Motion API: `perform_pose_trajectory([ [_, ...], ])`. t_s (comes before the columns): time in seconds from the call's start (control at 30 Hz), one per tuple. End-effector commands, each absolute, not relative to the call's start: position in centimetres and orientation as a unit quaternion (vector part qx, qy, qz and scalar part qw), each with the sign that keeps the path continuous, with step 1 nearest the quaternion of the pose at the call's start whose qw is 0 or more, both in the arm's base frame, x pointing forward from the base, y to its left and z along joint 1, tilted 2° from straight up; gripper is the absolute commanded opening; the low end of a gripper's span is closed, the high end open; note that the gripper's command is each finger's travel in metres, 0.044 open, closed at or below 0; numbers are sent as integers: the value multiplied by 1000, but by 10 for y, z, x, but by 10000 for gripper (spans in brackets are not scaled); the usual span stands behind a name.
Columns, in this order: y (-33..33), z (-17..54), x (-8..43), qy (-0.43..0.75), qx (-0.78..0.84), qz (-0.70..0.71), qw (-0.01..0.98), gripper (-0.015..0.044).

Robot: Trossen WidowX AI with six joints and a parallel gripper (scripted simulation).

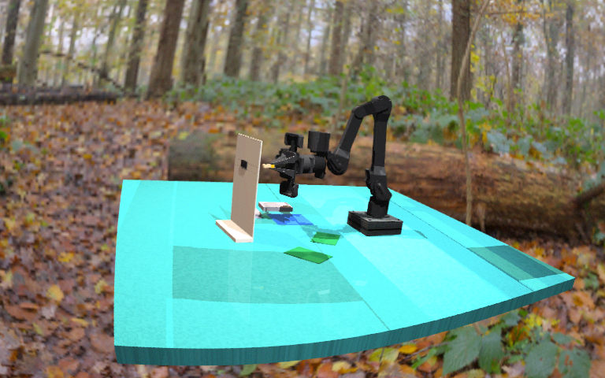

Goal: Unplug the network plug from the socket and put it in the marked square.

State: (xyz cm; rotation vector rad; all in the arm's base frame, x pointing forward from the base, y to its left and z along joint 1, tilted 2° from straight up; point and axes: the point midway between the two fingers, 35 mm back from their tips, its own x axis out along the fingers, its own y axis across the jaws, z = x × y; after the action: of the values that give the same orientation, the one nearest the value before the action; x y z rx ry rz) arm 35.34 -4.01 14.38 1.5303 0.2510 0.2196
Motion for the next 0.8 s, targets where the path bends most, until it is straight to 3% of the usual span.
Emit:
perform_pose_trajectory([
  [0.0, -40, 145, 349, 114, 687, 102, 710, 0],
  [0.77, -36, 176, 342, 113, 688, 100, 709, 0],
])
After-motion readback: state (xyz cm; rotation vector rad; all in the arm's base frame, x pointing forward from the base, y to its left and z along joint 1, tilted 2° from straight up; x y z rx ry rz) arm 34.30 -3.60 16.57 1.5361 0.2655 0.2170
